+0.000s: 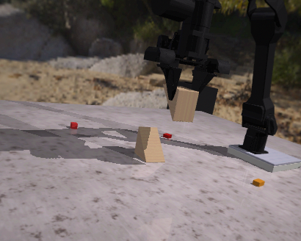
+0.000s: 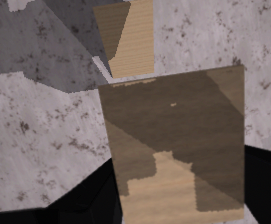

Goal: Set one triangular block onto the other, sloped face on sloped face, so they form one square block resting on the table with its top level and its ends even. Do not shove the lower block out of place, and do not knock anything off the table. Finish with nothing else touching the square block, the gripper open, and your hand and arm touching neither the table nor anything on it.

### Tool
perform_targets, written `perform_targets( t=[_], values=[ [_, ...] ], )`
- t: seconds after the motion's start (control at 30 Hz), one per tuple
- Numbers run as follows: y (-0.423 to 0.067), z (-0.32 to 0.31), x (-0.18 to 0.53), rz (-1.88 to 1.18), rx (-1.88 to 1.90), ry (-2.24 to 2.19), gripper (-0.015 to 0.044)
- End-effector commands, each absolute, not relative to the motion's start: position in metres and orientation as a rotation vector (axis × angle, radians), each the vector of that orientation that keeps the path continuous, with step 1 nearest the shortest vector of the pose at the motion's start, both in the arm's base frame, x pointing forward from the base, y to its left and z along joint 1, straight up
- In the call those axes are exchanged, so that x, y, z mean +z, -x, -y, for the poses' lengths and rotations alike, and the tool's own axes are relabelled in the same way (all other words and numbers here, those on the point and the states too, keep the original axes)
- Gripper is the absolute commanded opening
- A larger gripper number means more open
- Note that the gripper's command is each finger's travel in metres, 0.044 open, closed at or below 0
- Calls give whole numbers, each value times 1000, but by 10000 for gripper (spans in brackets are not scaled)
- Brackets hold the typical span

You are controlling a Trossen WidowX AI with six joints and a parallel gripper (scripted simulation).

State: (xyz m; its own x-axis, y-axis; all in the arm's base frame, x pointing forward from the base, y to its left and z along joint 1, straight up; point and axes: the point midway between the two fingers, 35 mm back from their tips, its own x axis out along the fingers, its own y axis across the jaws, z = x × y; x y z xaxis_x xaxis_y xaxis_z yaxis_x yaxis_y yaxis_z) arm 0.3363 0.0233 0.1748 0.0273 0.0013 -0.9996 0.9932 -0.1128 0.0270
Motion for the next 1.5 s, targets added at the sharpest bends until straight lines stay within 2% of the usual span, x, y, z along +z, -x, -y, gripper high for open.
perform_targets(
  t=[0.0, 1.07, 1.47],
  values=[
    [-344, -20, 184, -1136, -1261, -1313, 0],
    [-347, 22, 86, -1133, -1263, -1310, 0],
    [-348, 22, 83, -1138, -1261, -1314, 0]
  ],
)
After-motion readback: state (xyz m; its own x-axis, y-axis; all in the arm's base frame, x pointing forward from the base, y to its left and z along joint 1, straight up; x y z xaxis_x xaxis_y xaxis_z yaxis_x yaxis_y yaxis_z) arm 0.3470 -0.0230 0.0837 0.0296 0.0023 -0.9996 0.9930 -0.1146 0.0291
